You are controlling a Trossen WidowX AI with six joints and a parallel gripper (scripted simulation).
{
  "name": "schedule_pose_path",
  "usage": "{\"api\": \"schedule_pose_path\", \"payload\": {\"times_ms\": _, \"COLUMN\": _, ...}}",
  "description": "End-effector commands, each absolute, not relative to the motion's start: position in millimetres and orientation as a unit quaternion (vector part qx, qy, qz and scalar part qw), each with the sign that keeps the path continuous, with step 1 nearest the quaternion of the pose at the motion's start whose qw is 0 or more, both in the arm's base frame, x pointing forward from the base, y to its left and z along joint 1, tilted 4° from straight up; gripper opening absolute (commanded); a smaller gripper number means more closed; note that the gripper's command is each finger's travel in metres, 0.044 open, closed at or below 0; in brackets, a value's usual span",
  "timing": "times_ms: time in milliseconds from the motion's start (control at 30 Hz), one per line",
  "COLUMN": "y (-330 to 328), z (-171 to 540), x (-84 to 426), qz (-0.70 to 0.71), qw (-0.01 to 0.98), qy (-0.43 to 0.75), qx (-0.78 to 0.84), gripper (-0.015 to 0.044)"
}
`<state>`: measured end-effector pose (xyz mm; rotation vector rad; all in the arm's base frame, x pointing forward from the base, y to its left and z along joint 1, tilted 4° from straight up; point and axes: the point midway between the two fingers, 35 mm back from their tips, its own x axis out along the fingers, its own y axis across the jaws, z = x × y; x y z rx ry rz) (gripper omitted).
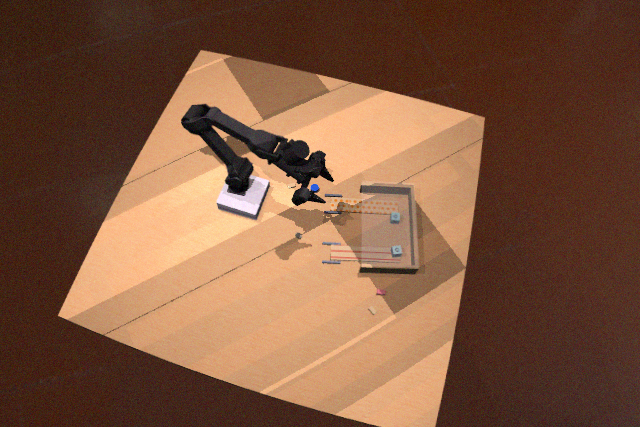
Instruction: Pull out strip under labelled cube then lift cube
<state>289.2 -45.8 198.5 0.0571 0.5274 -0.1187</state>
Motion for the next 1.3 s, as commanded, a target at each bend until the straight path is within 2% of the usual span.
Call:
{"api": "schedule_pose_path", "payload": {"times_ms": 0, "y": -41.7, "z": 195.5, "x": 288.6, "qz": -0.05, "qw": 0.963, "qy": 0.263, "qx": 0.033, "gripper": 0.04}}
{"api": "schedule_pose_path", "payload": {"times_ms": 267, "y": -41.7, "z": 195.5, "x": 288.6, "qz": -0.05, "qw": 0.963, "qy": 0.263, "qx": 0.033, "gripper": 0.04}}
{"api": "schedule_pose_path", "payload": {"times_ms": 767, "y": -97.6, "z": 166.6, "x": 356.1, "qz": -0.023, "qw": 0.865, "qy": 0.499, "qx": -0.036, "gripper": 0.0006}}
{"api": "schedule_pose_path", "payload": {"times_ms": 1133, "y": -147.5, "z": 103.8, "x": 391.9, "qz": 0.048, "qw": 0.754, "qy": 0.653, "qx": -0.049, "gripper": 0.0}}
{"api": "schedule_pose_path", "payload": {"times_ms": 1267, "y": -153.6, "z": 93.6, "x": 394.3, "qz": 0.059, "qw": 0.738, "qy": 0.671, "qx": -0.048, "gripper": 0.0}}
